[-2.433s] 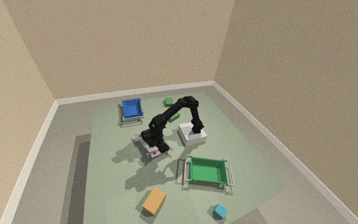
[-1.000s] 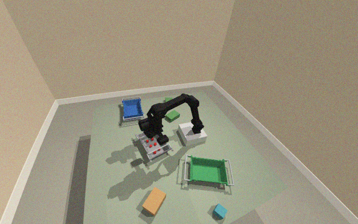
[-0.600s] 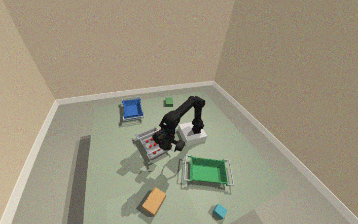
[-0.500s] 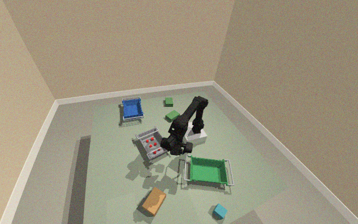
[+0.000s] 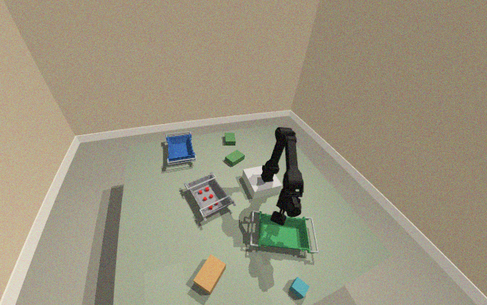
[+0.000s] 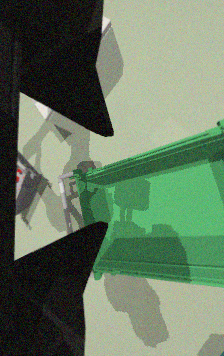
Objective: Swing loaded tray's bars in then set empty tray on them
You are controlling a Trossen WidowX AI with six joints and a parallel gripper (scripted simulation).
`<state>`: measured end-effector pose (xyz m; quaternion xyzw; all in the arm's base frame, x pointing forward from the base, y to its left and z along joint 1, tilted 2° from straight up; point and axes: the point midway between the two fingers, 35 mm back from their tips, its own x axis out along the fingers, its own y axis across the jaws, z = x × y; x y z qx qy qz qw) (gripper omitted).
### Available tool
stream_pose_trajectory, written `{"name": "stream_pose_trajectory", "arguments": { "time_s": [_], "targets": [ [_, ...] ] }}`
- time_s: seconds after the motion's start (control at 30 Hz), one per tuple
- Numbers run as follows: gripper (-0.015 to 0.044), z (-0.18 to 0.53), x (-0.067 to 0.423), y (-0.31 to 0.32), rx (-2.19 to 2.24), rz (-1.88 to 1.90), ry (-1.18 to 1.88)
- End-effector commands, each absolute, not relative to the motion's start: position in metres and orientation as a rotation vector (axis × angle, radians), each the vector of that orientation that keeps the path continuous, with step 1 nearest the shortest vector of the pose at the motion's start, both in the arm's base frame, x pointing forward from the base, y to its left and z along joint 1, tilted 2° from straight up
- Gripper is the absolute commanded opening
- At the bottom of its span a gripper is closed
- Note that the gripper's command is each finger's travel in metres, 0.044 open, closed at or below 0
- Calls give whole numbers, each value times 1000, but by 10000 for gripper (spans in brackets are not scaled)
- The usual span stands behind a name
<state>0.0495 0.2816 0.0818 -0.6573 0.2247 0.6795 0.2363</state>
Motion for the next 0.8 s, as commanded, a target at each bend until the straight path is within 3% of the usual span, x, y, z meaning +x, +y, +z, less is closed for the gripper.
{"name": "stream_pose_trajectory", "arguments": {
  "time_s": [0.0, 0.4, 0.77],
  "targets": [
    [440, 68, 7, 269, -1984, 2064, 332],
    [440, 63, 7, 270, -1984, 2064, 332],
    [440, 7, 5, 274, -1984, 2064, 332]
  ]
}}
